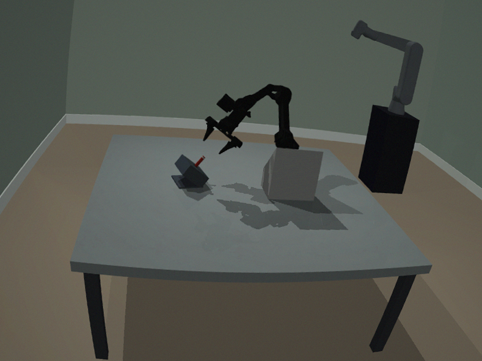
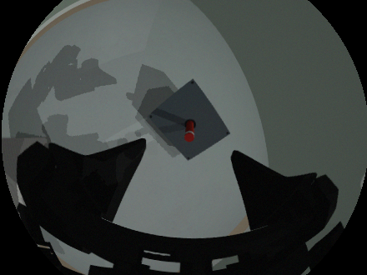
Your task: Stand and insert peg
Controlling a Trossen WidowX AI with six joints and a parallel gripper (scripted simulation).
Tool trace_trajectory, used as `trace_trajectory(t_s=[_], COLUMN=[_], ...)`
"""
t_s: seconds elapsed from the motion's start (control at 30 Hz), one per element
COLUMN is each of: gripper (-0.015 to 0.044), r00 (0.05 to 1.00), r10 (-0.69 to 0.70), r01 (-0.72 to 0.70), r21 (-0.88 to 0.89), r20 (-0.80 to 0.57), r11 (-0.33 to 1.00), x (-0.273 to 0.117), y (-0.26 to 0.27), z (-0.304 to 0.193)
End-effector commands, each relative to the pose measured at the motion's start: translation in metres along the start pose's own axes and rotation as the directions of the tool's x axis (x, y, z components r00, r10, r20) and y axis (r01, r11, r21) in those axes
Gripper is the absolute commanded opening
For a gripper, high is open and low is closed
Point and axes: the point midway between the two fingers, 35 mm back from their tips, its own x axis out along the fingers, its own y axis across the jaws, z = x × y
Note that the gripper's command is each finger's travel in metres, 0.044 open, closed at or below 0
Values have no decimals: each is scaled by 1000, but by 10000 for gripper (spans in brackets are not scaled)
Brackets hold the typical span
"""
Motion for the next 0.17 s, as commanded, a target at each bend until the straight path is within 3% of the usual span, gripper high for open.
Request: trace_trajectory(t_s=[0.0, 0.13], gripper=[440, 440], r00=[1000, 1000], r10=[-8, -8], r01=[8, 8], r21=[5, 5], r20=[1, 1], r11=[1000, 1000], x=[-8, -14], y=[-1, -1], z=[0, 0])
